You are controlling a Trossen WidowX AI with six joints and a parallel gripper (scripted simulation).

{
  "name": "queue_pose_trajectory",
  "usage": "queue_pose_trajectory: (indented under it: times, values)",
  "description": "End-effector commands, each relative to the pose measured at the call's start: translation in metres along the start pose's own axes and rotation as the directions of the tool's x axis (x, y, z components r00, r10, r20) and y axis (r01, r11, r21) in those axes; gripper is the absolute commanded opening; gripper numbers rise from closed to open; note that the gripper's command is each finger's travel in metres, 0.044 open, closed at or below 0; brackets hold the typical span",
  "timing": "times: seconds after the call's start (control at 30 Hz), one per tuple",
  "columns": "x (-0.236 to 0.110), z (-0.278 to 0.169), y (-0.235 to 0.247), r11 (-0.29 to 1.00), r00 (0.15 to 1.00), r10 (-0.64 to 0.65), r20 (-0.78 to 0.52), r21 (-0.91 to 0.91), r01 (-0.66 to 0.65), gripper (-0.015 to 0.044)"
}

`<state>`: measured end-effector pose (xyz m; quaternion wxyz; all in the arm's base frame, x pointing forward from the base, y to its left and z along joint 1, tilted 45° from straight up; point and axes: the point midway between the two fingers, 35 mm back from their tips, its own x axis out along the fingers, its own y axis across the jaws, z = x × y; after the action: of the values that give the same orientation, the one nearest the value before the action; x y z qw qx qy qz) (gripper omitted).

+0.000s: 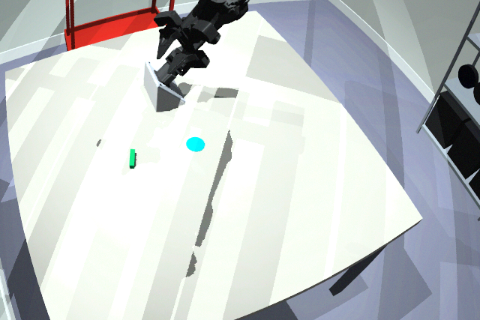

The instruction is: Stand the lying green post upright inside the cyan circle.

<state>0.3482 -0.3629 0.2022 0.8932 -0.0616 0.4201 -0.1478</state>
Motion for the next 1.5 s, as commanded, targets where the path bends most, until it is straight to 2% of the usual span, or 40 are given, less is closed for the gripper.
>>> queue_pose_trajectory:
  times: [0.0,0.33,0.67,1.07,1.47]
  values:
    - [0.02,-0.02,0.014,0.997,0.996,0.071,-0.06,0.03,-0.069,0.0233]
    - [0.061,-0.07,0.049,0.966,0.946,0.249,-0.205,0.123,-0.228,0.0233]
    - [0.088,-0.12,0.088,0.902,0.846,0.422,-0.325,0.242,-0.356,0.0233]
    - [0.105,-0.176,0.137,0.789,0.67,0.609,-0.425,0.41,-0.457,0.0233]
    - [0.105,-0.225,0.185,0.648,0.45,0.761,-0.468,0.586,-0.487,0.0233]
